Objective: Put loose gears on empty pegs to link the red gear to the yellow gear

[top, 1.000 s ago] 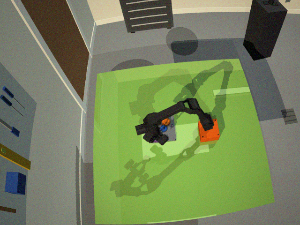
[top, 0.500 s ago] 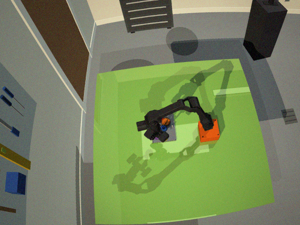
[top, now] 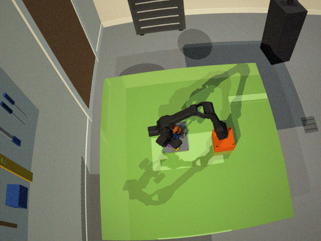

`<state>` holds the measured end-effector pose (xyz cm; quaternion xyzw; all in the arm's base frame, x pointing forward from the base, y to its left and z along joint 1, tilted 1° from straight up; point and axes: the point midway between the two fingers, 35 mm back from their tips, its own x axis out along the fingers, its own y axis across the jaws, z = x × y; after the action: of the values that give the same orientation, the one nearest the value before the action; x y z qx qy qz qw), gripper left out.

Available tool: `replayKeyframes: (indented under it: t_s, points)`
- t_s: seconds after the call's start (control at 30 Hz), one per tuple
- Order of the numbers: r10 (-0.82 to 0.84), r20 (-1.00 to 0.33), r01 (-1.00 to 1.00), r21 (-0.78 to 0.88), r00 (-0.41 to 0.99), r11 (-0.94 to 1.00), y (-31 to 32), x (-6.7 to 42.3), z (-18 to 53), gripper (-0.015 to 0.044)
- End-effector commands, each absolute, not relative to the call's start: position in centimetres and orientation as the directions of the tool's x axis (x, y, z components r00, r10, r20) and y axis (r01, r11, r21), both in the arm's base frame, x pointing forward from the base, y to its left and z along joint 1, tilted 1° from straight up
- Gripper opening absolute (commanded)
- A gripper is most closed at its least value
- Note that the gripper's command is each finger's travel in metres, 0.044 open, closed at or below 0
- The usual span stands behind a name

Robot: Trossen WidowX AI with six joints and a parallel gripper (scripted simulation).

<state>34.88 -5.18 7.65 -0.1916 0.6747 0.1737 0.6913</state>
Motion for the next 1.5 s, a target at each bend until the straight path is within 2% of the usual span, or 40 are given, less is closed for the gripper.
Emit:
replayKeyframes:
  t_s: [0.0,0.8,1.47]
  points:
    - [-0.017,-0.999,-0.501,-0.031,0.033,0.865,-5.7,34.5,7.3,0.0]
    - [-0.018,-0.999,-0.505,-0.032,0.032,0.863,-7.1,33.4,6.1,0.0]
    - [-0.018,-0.999,-0.7,-0.035,0.032,0.713,-7.1,33.5,5.8,0.0]
